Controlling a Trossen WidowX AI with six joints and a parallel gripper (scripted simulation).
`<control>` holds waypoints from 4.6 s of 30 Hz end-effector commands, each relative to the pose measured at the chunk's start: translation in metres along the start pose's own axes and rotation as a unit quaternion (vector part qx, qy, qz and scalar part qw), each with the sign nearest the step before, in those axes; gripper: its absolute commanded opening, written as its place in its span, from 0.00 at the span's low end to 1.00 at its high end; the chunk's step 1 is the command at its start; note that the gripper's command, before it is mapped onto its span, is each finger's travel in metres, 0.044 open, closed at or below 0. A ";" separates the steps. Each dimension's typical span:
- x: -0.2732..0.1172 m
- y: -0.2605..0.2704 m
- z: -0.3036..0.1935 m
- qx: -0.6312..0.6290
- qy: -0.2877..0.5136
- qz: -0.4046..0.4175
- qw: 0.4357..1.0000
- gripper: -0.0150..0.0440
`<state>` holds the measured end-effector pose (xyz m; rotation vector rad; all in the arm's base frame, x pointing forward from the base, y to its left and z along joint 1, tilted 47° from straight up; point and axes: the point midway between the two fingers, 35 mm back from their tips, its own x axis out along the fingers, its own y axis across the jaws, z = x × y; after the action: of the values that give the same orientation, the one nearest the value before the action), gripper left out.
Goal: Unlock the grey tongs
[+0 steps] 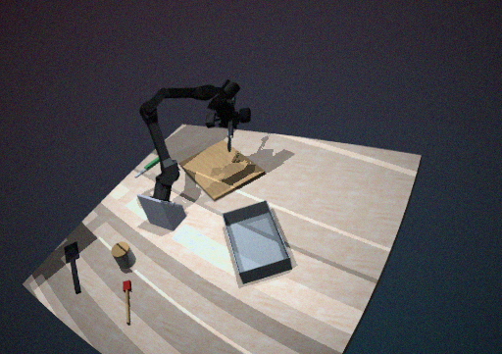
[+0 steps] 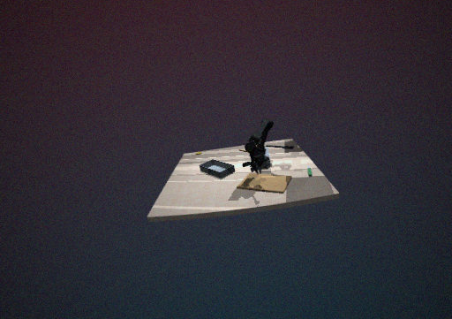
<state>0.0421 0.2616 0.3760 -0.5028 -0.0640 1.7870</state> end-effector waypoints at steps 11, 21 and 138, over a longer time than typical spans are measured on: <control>-0.008 -0.002 -0.003 -0.004 -0.123 0.012 0.992 0.00; -0.018 0.007 -0.018 -0.029 -0.179 0.038 0.983 0.00; -0.034 0.030 -0.010 -0.089 0.213 0.034 0.972 0.00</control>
<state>0.0245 0.2195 0.3672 -1.0104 0.1011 1.7138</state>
